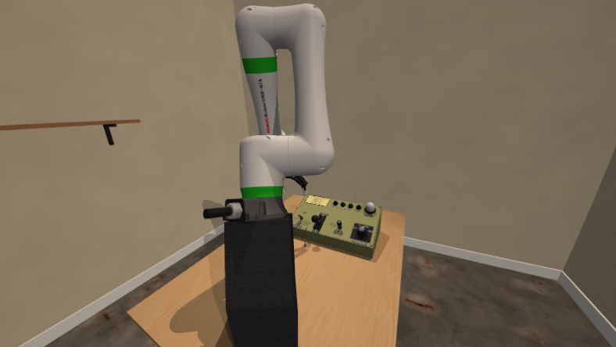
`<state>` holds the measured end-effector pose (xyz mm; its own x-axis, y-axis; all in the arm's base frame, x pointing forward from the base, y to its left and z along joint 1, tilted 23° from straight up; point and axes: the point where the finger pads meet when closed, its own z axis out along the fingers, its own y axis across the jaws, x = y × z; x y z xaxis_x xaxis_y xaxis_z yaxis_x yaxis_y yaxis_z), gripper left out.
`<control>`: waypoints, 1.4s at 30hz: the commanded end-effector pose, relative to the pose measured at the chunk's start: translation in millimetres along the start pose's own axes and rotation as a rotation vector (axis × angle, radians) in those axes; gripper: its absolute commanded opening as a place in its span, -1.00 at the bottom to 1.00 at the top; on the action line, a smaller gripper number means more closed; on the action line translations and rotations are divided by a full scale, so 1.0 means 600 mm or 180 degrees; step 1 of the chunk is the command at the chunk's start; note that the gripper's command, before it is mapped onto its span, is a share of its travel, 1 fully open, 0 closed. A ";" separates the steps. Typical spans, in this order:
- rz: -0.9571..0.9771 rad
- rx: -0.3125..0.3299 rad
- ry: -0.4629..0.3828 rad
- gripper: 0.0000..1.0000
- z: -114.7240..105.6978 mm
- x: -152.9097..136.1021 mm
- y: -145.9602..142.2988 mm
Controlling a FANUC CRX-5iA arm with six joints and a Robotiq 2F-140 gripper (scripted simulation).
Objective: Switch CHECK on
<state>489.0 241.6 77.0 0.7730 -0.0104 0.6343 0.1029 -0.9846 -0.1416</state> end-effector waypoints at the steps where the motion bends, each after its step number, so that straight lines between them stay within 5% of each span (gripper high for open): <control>1: 0.0001 0.0006 0.0013 1.00 0.000 0.000 0.000; 42: 0.0026 0.0038 0.0029 1.00 -0.006 -0.025 0.015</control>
<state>475.8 232.1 69.0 0.7712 -0.0189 0.6363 0.1018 -0.9830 -0.1525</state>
